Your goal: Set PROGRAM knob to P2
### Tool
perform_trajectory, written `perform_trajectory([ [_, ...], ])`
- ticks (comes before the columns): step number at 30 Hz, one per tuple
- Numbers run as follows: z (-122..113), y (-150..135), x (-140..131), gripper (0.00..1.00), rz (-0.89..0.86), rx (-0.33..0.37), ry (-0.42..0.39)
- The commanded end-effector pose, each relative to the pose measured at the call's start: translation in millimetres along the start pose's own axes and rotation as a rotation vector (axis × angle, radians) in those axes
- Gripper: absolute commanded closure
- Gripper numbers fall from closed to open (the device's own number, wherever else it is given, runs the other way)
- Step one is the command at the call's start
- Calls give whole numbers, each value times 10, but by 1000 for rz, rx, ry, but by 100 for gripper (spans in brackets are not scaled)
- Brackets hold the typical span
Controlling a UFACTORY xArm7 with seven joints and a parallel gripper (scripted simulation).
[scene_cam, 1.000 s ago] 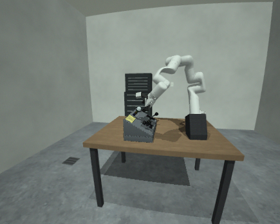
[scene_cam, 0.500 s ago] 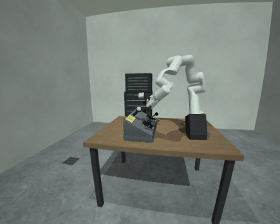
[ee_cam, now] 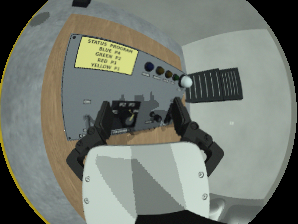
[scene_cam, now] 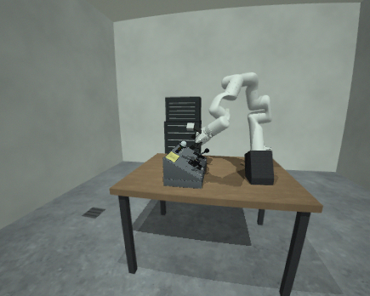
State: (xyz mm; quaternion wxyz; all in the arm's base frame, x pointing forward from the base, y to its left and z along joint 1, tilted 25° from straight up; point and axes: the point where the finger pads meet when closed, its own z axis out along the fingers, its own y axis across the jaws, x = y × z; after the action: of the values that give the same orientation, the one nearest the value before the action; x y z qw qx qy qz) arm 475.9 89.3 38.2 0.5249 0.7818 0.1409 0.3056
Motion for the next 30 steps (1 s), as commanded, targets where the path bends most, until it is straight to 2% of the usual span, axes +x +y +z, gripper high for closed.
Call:
perform_trajectory([
  [1,-6,5,18,0,7,0,6],
  [6,-6,5,18,0,7,0,6],
  [8,-15,15,-101,0,63,-3,100],
  [23,-15,15,-101,0,63,-3,100],
  [25,-41,11,-221,0,116,15,189],
  [30,-41,11,-221,0,116,15,189],
])
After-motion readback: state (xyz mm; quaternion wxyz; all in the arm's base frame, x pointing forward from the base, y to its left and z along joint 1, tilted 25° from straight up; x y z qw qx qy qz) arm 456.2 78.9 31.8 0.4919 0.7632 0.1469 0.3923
